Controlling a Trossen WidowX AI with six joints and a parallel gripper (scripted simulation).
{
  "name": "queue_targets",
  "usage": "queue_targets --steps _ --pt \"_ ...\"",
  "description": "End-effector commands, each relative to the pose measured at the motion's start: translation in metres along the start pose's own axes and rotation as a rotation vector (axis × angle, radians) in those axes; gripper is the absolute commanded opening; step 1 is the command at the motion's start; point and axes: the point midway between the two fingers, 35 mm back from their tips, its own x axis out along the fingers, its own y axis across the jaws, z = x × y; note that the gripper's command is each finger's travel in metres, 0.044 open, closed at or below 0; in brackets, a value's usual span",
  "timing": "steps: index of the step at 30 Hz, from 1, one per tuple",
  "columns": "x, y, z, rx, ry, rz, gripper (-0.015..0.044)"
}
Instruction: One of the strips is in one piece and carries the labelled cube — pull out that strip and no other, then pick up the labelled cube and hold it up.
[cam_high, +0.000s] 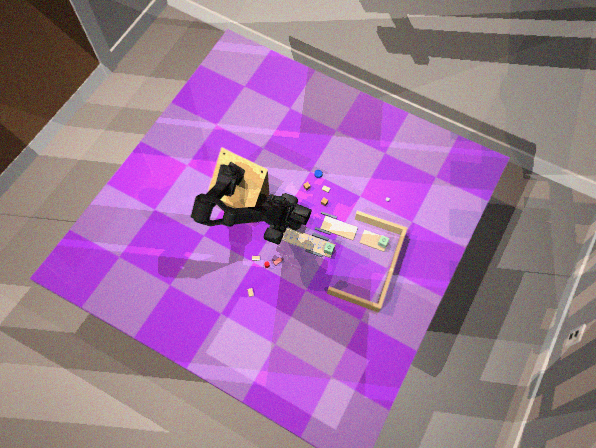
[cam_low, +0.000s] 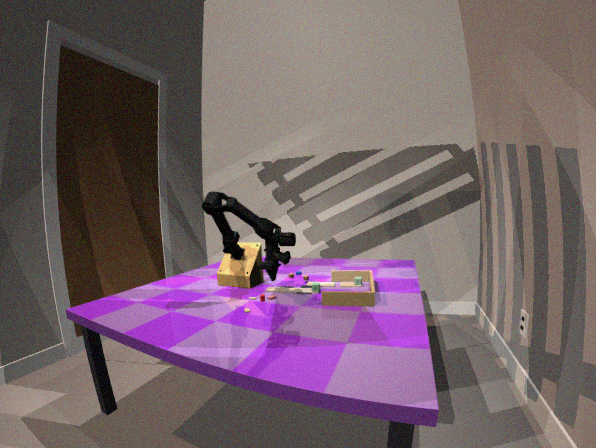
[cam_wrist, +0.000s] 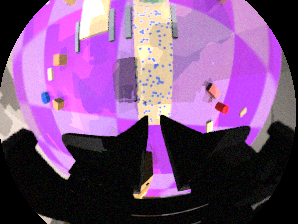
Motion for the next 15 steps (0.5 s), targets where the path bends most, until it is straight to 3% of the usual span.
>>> queue_targets --steps 1,11,15 --pt "-0.003 -0.001 0.016 -0.018 -0.01 -0.005 0.0157" --pt "-0.005 -0.001 0.048 -0.017 -0.012 -0.005 0.042" --pt "-0.006 -0.002 0.061 -0.016 -0.012 -0.005 0.044"
